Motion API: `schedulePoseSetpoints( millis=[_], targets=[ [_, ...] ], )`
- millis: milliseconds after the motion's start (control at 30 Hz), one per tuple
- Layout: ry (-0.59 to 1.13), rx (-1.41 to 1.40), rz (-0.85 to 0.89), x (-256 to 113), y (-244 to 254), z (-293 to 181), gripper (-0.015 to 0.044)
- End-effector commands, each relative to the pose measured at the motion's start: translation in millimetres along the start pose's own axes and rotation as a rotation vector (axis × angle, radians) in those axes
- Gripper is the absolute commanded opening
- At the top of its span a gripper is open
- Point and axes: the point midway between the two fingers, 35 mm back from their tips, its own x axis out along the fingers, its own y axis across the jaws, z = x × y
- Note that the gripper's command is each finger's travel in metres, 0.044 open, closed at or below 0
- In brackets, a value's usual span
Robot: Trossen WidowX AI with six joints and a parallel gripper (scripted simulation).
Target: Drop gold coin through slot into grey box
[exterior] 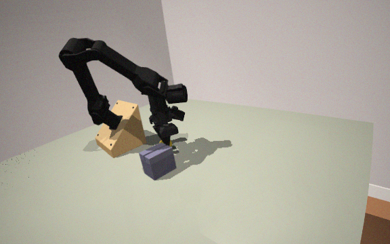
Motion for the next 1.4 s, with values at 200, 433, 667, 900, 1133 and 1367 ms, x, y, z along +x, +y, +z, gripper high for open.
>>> schedulePoseSetpoints(
  millis=[200, 433, 667, 900, 1133, 1367],
  targets=[
    [0.009, -0.006, 0.002, 10, 2, -3, 0.0082],
    [0.009, -0.006, 0.002, 10, 2, -3, 0.0],
    [0.009, -0.006, 0.002, 10, 2, -3, 0.0],
    [0.006, -0.007, 0.002, -5, 0, -1, 0.0],
    [-0.002, -0.011, 0.003, -22, 0, 2, 0.0],
    [-0.006, -0.013, 0.003, -39, 0, 3, 0.0]
  ],
)
